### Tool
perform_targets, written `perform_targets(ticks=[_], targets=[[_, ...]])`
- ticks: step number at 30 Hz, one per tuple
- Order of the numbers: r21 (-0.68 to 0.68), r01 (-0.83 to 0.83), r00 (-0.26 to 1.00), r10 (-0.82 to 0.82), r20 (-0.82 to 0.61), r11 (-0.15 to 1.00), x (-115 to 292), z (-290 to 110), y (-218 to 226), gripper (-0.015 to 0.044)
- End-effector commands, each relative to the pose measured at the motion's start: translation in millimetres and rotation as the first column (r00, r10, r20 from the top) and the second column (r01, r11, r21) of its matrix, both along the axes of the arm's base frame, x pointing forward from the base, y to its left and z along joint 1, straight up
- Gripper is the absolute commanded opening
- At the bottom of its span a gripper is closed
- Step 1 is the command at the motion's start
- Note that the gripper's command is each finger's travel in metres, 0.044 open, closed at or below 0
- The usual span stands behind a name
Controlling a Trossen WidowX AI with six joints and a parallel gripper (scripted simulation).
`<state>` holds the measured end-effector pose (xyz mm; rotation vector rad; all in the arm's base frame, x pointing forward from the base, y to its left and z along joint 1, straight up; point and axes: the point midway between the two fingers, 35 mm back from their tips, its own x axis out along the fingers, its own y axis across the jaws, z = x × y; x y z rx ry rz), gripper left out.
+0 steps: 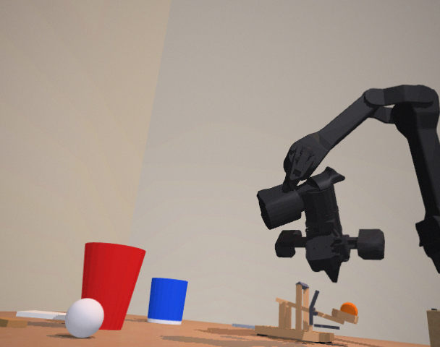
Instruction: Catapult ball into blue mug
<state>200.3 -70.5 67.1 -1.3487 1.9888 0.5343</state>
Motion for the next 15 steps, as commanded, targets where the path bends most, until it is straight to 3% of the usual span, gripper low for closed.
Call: perform_targets(ticks=[1, 15], targets=[[-0.003, -0.004, 1.000, 0.004, -0.010, 1.000, -0.9, -8.3, -0.8, 0.0000], [-0.003, -0.004, 1.000, 0.004, -0.010, 1.000, 0.4, -31.6, -1.5, 0.0000]])
